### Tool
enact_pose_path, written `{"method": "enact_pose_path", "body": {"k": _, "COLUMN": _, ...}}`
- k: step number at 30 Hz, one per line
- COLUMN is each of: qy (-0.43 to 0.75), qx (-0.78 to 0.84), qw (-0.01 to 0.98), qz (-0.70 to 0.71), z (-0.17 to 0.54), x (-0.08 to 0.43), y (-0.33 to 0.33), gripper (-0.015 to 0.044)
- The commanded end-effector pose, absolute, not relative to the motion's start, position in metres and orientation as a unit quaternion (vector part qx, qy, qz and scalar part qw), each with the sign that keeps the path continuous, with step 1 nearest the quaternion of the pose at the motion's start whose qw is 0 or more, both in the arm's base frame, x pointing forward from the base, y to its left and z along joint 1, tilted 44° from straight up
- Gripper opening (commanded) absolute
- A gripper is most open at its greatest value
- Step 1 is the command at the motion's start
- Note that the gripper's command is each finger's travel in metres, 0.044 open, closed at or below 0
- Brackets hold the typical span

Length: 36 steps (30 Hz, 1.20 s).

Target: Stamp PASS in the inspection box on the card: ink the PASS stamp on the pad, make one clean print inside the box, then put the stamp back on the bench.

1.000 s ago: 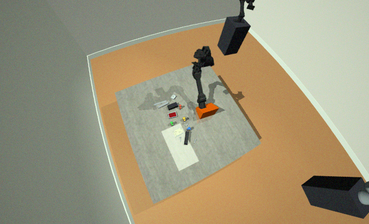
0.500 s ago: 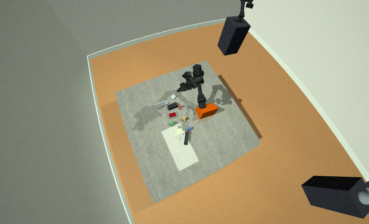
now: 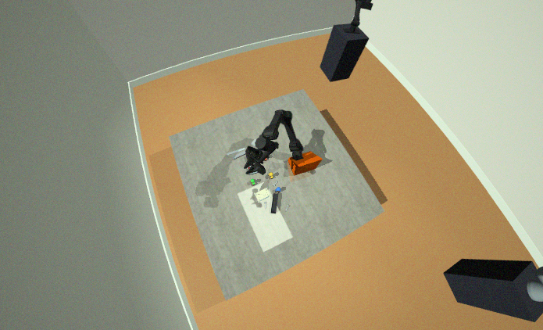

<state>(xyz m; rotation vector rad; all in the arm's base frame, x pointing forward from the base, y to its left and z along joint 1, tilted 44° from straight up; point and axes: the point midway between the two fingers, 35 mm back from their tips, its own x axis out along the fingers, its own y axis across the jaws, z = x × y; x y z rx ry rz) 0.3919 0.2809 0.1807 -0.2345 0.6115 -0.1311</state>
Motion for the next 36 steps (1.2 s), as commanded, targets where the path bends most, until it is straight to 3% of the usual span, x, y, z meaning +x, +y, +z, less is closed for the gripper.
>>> {"method": "enact_pose_path", "body": {"k": 1, "qy": 0.369, "qx": -0.156, "qw": 0.908, "qz": -0.119, "z": 0.132, "x": 0.407, "y": 0.232, "gripper": 0.0218}}
{"method": "enact_pose_path", "body": {"k": 7, "qy": 0.445, "qx": -0.199, "qw": 0.858, "qz": -0.164, "z": 0.087, "x": 0.411, "y": 0.182, "gripper": 0.0218}}
{"method": "enact_pose_path", "body": {"k": 18, "qy": 0.663, "qx": -0.288, "qw": 0.648, "qz": -0.239, "z": -0.002, "x": 0.371, "y": 0.056, "gripper": 0.0218}}
{"method": "enact_pose_path", "body": {"k": 36, "qy": 0.667, "qx": -0.289, "qw": 0.644, "qz": -0.239, "z": -0.012, "x": 0.372, "y": 0.043, "gripper": 0.0218}}
